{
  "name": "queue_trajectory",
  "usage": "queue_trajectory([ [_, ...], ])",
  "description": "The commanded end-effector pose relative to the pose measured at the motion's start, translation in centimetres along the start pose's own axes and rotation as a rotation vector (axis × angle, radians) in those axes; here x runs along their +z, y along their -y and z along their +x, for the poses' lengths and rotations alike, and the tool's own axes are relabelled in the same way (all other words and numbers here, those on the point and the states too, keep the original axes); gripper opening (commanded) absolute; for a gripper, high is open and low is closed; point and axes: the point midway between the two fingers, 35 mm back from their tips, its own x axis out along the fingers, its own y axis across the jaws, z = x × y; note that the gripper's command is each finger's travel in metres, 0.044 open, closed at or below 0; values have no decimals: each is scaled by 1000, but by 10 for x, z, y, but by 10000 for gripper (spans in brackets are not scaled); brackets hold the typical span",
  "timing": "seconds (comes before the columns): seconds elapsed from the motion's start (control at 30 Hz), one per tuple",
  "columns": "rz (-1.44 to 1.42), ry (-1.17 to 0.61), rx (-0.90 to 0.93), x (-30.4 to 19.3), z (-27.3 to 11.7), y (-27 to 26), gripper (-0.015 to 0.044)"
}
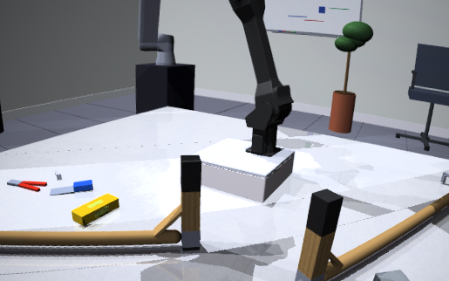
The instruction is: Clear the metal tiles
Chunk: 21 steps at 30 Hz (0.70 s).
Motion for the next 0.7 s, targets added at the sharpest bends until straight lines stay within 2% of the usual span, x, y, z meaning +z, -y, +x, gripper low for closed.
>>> queue_trajectory([
  [0.0, -75, -27, 30, 0, 12, -7, 0],
  [0.67, -327, -112, 146, -11, 53, -28, 0],
])
